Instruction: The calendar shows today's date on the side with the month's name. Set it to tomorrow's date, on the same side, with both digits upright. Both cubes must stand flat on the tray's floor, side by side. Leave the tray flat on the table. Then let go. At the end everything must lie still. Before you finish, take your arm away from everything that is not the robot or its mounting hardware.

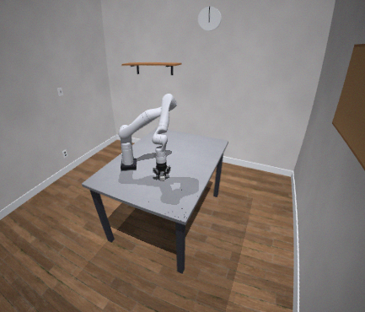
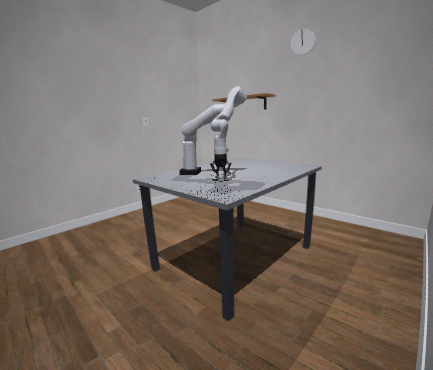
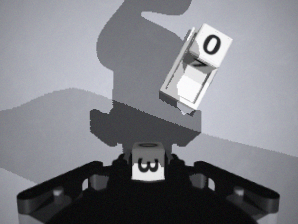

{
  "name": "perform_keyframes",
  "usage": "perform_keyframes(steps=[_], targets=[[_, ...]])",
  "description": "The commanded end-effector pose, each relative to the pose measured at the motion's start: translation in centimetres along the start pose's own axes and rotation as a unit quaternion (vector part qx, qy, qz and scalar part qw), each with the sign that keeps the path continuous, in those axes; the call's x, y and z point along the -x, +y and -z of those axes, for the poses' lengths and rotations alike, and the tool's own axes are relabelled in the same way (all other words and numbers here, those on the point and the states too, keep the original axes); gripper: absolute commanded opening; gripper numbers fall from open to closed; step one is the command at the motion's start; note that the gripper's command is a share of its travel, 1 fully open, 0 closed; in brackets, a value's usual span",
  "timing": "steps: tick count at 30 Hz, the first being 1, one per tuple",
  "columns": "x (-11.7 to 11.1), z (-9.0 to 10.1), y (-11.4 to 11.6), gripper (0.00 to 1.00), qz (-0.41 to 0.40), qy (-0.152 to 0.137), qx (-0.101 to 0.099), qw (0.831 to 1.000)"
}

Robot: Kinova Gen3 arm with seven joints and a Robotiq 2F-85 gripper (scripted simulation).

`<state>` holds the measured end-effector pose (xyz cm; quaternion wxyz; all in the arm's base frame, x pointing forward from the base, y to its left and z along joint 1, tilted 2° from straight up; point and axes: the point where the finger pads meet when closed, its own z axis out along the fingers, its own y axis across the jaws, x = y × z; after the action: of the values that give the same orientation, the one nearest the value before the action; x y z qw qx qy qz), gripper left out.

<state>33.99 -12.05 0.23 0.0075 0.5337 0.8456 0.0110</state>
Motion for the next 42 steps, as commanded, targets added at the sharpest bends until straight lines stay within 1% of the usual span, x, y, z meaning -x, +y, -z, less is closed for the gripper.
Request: perform_keyframes(steps=[1,42], targets=[[0.02,0.02,0.03,0.28,0.0,0.0,0.001,1.0],[0.02,-0.32,0.03,0.28,0.0,0.0,0.001,1.0]])
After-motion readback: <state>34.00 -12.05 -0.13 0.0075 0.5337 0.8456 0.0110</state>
